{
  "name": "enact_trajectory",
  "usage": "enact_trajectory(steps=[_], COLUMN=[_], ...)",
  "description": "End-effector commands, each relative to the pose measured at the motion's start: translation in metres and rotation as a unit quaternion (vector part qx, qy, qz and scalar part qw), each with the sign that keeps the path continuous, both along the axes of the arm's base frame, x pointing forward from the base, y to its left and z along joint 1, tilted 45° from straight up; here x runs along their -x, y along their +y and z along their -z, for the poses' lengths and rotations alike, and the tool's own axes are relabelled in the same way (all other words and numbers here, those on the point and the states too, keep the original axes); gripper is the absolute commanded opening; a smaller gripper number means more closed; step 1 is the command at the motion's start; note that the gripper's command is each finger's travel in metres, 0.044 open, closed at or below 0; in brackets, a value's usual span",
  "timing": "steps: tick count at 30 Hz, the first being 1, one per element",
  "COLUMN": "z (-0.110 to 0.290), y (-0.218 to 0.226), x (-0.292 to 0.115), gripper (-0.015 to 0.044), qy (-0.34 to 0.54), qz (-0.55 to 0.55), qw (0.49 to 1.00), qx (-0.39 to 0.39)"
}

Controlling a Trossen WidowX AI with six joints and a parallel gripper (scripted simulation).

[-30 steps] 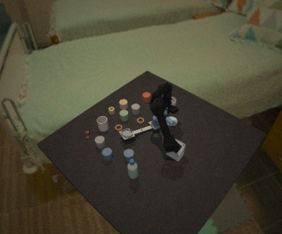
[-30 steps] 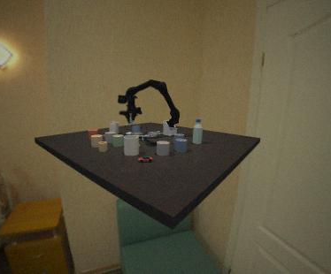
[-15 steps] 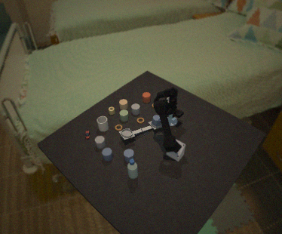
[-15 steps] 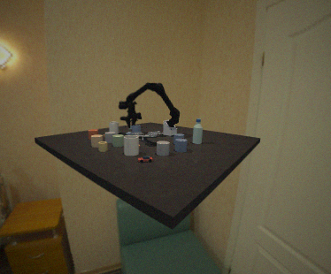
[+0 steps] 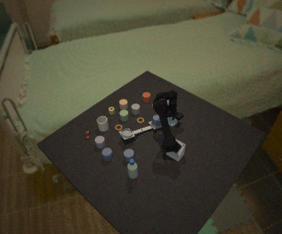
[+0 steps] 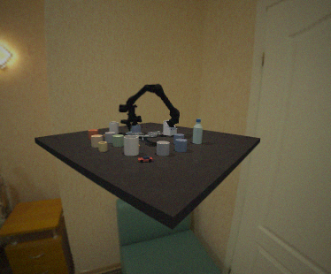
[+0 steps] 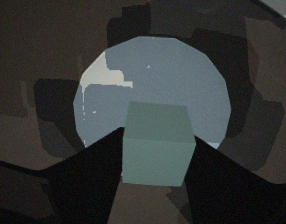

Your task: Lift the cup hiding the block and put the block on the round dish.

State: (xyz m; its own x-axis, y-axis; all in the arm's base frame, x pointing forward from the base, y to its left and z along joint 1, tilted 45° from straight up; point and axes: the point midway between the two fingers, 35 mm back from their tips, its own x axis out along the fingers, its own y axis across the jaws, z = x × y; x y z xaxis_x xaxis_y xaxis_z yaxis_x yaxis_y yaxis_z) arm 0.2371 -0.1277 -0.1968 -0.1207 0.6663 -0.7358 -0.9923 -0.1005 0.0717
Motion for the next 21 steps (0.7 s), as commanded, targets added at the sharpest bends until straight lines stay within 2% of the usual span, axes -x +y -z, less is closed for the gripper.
enact_trajectory(steps=[1,5,21], z=[0.0047,0.0076,0.0044], y=[0.0058,0.0086,0.0044], x=[0.0022,0.0028,0.0013], gripper=[0.0000,0.0000,0.0420], qy=[0.003,0.003,0.001], qz=[0.004,0.004,0.000], qw=[1.000,1.000,1.000], qx=[-0.003,-0.003,-0.001])
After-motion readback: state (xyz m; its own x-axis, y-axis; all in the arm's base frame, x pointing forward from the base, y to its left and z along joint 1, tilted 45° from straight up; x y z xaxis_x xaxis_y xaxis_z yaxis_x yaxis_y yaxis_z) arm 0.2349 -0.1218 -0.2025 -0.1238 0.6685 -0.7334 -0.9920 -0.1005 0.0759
